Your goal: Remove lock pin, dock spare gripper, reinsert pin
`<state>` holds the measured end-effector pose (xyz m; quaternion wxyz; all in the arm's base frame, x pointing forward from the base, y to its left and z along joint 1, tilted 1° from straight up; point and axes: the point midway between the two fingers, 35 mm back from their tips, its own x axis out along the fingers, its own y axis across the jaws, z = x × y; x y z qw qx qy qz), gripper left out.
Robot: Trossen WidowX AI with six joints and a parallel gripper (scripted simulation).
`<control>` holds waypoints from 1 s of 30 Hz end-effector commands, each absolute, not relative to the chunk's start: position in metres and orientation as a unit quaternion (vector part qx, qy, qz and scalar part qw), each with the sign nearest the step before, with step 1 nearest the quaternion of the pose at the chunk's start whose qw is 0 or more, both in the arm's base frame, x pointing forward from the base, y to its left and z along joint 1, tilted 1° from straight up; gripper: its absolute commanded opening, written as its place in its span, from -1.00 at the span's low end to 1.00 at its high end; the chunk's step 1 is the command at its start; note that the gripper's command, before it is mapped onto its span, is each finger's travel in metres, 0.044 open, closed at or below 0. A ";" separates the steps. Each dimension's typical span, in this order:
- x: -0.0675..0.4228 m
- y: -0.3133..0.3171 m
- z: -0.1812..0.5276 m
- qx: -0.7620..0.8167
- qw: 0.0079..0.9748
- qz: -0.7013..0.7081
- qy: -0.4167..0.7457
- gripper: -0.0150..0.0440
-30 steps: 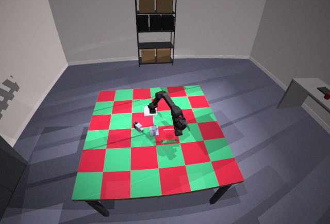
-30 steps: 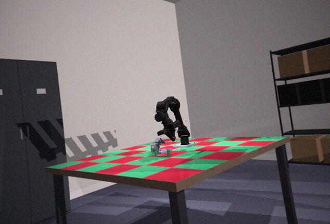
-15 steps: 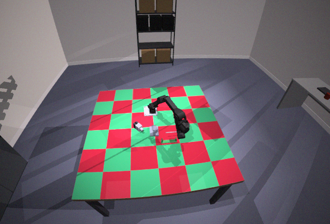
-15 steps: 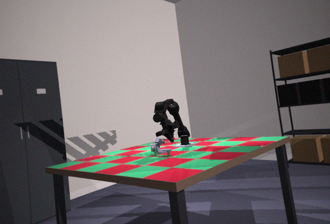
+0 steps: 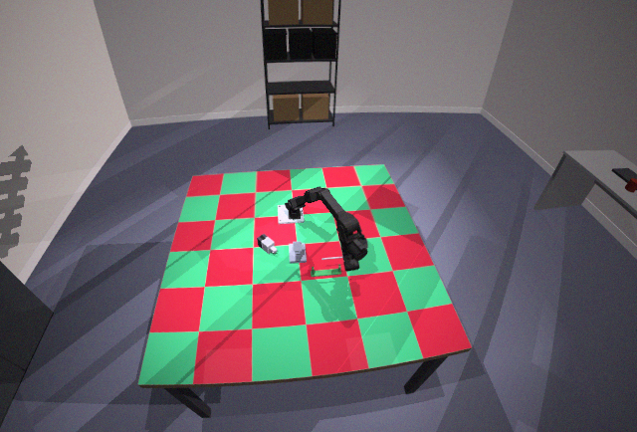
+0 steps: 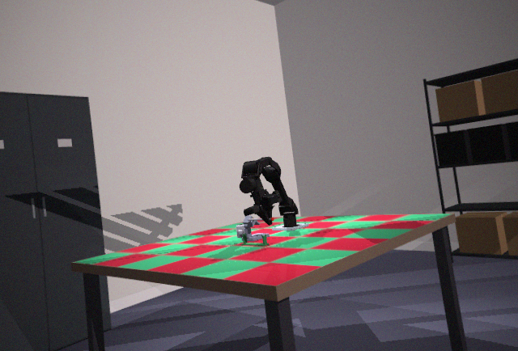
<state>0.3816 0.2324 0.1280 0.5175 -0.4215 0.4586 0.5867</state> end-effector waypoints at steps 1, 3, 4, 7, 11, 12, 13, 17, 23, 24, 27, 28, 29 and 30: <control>0.381 0.232 0.121 -0.419 0.517 0.586 0.462 -0.49; 0.381 0.232 0.118 -0.420 0.518 0.586 0.461 -0.49; 0.381 0.232 0.116 -0.420 0.518 0.586 0.461 -0.49; 0.381 0.233 0.112 -0.420 0.518 0.586 0.460 -0.49; 0.382 0.233 0.106 -0.420 0.518 0.586 0.460 -0.49; 0.382 0.233 0.104 -0.420 0.518 0.586 0.460 -0.49; 0.382 0.233 0.103 -0.420 0.519 0.586 0.460 -0.49; 0.382 0.233 0.097 -0.421 0.519 0.586 0.459 -0.49; 0.382 0.233 0.087 -0.421 0.520 0.585 0.458 -0.49; 0.383 0.233 0.086 -0.421 0.520 0.585 0.458 -0.49; 0.383 0.234 0.081 -0.422 0.521 0.585 0.457 -0.49; 0.383 0.234 0.080 -0.422 0.521 0.585 0.457 -0.49; 0.383 0.234 0.078 -0.422 0.521 0.585 0.456 -0.49; 0.383 0.234 0.077 -0.422 0.521 0.585 0.456 -0.49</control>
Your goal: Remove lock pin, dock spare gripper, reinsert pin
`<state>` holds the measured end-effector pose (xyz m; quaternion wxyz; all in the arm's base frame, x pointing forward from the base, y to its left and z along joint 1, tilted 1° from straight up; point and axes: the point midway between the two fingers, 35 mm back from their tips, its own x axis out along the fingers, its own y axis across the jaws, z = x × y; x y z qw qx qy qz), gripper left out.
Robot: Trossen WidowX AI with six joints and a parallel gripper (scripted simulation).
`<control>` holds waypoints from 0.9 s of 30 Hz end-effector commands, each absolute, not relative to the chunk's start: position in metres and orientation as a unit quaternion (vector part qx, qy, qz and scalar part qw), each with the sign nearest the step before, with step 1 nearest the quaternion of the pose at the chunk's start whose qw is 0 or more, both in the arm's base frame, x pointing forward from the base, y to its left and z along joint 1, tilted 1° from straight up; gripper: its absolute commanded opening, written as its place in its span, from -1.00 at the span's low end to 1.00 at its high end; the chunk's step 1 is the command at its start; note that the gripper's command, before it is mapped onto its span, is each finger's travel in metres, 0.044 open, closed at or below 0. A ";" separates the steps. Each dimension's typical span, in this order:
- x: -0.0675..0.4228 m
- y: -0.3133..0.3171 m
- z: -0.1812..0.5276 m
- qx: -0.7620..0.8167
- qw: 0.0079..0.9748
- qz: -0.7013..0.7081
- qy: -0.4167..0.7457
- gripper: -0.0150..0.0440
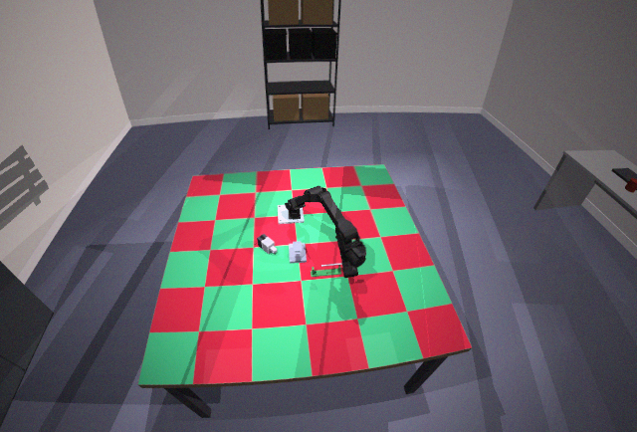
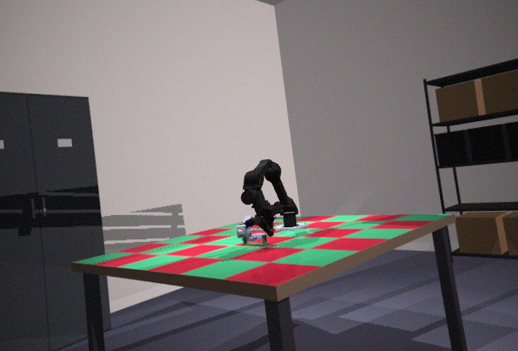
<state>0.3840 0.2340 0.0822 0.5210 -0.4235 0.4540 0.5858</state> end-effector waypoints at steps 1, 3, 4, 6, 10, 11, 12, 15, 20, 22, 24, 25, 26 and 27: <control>0.383 0.234 0.075 -0.422 0.522 0.585 0.456 -0.49; 0.383 0.234 0.072 -0.422 0.522 0.585 0.455 -0.49; 0.383 0.234 0.071 -0.422 0.522 0.585 0.455 -0.49; 0.383 0.234 0.068 -0.423 0.523 0.585 0.455 -0.49; 0.383 0.234 0.066 -0.423 0.523 0.585 0.454 -0.49; 0.383 0.234 0.066 -0.423 0.523 0.585 0.454 -0.49; 0.383 0.234 0.066 -0.423 0.523 0.585 0.454 -0.49; 0.383 0.234 0.066 -0.423 0.523 0.585 0.454 -0.49; 0.384 0.234 0.067 -0.424 0.522 0.585 0.452 -0.22; 0.384 0.234 0.067 -0.424 0.522 0.585 0.452 -0.05; 0.384 0.234 0.067 -0.424 0.522 0.585 0.452 0.13; 0.384 0.234 0.067 -0.424 0.522 0.585 0.452 0.19; 0.384 0.234 0.067 -0.424 0.522 0.585 0.452 0.19; 0.384 0.234 0.067 -0.424 0.522 0.585 0.452 0.19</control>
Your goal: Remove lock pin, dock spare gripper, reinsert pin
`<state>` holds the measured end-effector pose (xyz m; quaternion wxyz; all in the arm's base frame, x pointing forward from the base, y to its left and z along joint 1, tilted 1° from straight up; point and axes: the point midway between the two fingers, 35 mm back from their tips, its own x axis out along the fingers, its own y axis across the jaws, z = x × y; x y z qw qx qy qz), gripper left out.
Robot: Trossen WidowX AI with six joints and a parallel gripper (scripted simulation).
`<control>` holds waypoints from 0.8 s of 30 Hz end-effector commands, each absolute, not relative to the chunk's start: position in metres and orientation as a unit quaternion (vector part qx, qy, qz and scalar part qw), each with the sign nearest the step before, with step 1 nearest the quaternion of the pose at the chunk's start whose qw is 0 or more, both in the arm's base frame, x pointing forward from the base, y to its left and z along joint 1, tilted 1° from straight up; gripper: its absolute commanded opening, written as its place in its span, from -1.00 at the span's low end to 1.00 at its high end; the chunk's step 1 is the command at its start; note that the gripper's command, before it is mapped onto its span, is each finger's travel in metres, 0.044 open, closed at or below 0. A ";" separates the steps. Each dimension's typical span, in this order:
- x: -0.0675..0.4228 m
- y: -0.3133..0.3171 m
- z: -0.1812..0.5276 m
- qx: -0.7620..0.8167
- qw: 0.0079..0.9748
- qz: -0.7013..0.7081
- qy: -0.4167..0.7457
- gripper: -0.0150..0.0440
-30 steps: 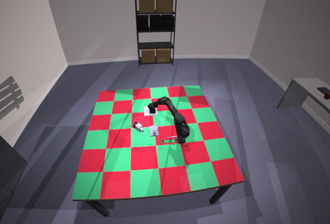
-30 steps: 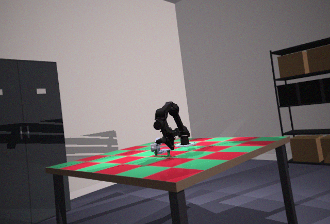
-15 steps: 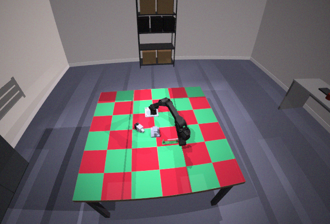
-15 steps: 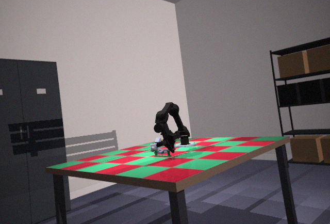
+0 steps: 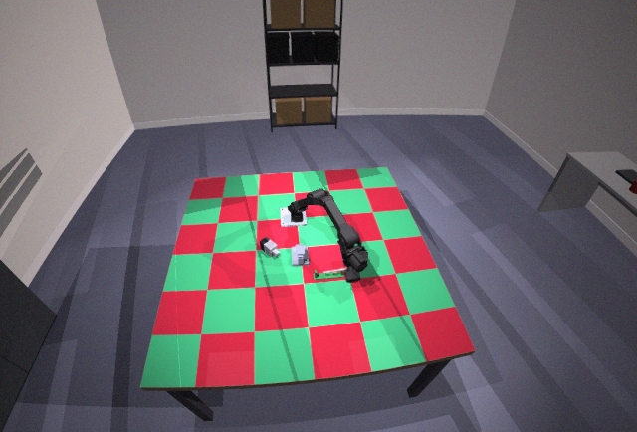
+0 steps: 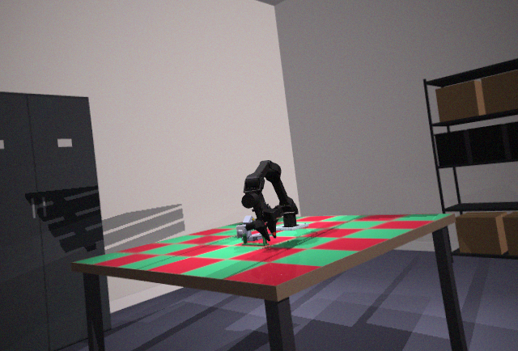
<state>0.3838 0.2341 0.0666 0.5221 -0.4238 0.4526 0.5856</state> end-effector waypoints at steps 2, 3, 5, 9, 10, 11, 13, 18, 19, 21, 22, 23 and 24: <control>0.384 0.234 0.067 -0.424 0.522 0.585 0.452 0.19; 0.384 0.234 0.070 -0.424 0.522 0.585 0.452 0.19; 0.383 0.234 0.077 -0.424 0.522 0.586 0.452 0.19; 0.380 0.232 0.082 -0.422 0.517 0.587 0.458 0.19; 0.380 0.232 0.083 -0.421 0.517 0.587 0.459 0.19; 0.379 0.231 0.085 -0.421 0.516 0.587 0.460 0.19; 0.378 0.231 0.089 -0.420 0.514 0.588 0.462 0.19; 0.375 0.230 0.097 -0.418 0.510 0.589 0.466 0.19; 0.375 0.229 0.099 -0.418 0.510 0.589 0.468 0.19; 0.373 0.229 0.103 -0.417 0.508 0.590 0.469 0.19; 0.373 0.229 0.104 -0.417 0.508 0.590 0.470 0.19; 0.372 0.228 0.106 -0.416 0.507 0.590 0.471 0.19; 0.372 0.228 0.108 -0.416 0.506 0.590 0.472 0.19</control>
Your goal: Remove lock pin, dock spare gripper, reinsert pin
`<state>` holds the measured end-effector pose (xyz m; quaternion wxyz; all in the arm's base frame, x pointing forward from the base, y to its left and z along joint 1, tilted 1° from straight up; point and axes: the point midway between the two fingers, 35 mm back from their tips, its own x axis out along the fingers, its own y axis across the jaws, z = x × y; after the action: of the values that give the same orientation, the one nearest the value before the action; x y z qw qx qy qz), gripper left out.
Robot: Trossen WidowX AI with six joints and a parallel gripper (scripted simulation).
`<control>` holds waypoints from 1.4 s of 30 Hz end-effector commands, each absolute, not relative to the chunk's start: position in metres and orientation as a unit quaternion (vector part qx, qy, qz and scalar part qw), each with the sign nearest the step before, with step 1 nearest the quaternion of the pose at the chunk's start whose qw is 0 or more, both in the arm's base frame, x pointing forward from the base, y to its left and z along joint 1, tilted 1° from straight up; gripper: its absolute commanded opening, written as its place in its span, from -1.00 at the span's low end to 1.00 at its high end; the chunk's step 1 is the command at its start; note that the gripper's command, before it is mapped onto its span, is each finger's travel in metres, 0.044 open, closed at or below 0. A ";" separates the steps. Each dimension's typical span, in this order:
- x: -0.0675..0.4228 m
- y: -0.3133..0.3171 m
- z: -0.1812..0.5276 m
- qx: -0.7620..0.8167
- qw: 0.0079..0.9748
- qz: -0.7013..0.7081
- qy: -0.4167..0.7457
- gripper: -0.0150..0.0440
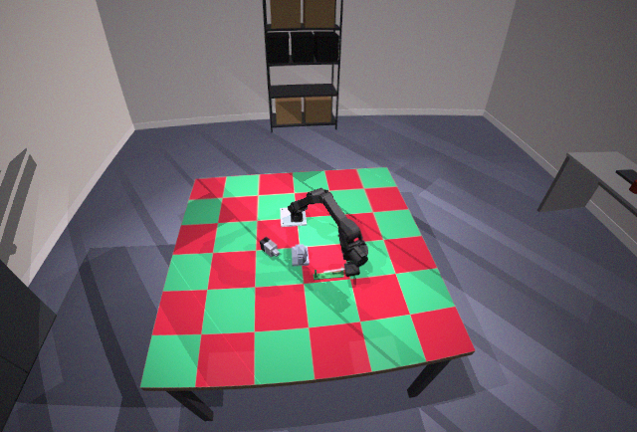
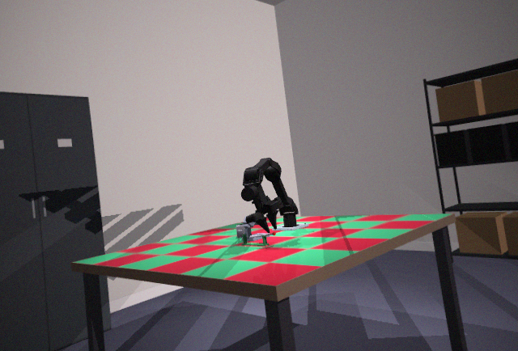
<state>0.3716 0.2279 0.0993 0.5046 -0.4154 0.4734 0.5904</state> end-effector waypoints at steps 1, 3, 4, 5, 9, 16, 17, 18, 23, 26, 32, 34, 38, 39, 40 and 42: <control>0.371 0.228 0.110 -0.416 0.505 0.590 0.473 0.19; 0.370 0.227 0.114 -0.415 0.504 0.591 0.474 0.19; 0.370 0.227 0.115 -0.415 0.503 0.591 0.475 0.19; 0.369 0.227 0.117 -0.414 0.502 0.591 0.476 0.19; 0.367 0.226 0.126 -0.413 0.500 0.592 0.479 0.19; 0.364 0.224 0.129 -0.411 0.495 0.593 0.484 0.28; 0.364 0.224 0.129 -0.411 0.495 0.593 0.484 0.36; 0.364 0.224 0.129 -0.411 0.495 0.593 0.484 0.45; 0.370 0.208 0.146 -0.434 0.507 0.576 0.471 0.36; 0.378 0.174 0.180 -0.479 0.527 0.539 0.449 0.12; 0.380 0.166 0.188 -0.489 0.531 0.530 0.445 0.12; 0.380 0.167 0.183 -0.489 0.531 0.530 0.445 0.12; 0.384 0.168 0.156 -0.489 0.531 0.530 0.445 0.12; 0.384 0.169 0.147 -0.489 0.531 0.530 0.445 0.12; 0.384 0.169 0.139 -0.489 0.531 0.530 0.445 0.12; 0.383 0.169 0.124 -0.489 0.531 0.530 0.445 0.12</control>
<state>0.3856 0.1704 0.1459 0.5346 -0.4861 0.4439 0.5300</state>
